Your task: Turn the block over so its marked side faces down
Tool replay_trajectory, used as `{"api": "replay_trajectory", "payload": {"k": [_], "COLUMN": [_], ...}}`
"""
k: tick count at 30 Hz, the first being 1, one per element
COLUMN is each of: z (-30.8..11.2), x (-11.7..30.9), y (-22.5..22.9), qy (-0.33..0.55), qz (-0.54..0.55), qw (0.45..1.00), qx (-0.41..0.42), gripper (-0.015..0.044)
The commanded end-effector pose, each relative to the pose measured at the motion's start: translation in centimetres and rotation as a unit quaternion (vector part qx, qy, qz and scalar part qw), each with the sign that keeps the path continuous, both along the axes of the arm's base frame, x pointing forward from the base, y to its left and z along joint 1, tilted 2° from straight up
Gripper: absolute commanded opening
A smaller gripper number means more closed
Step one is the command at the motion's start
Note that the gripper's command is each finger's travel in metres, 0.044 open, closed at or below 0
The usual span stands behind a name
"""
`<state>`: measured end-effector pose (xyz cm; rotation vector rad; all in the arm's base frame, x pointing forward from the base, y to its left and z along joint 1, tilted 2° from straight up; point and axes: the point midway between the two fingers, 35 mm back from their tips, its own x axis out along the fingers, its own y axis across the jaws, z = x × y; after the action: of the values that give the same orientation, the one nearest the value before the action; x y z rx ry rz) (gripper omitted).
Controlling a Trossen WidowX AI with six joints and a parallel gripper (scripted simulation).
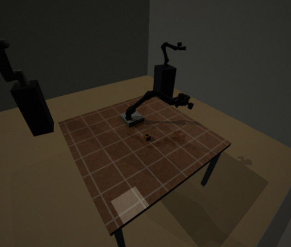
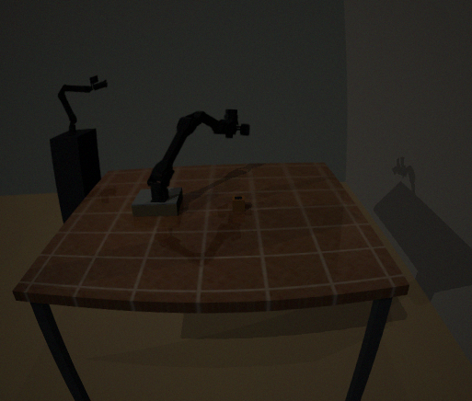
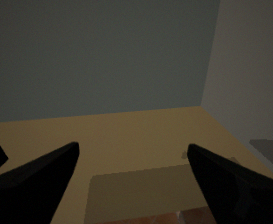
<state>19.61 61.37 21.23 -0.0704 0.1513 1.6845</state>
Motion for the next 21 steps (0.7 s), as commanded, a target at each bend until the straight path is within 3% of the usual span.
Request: {"api": "replay_trajectory", "payload": {"k": [1, 13, 21], "z": [-0.1, -5.2, -8.5], "x": [0.3, 14.6, 19.5], "y": [-0.1, -13.4, -26.5], "qy": [0.001, 0.093, 0.174], "qz": [-0.003, -0.213, -0.341], "qw": [1.0, 0.954, 0.869], "qx": [-0.003, -0.19, -0.314], "gripper": [0.0426, 0.044, 0.044]}}
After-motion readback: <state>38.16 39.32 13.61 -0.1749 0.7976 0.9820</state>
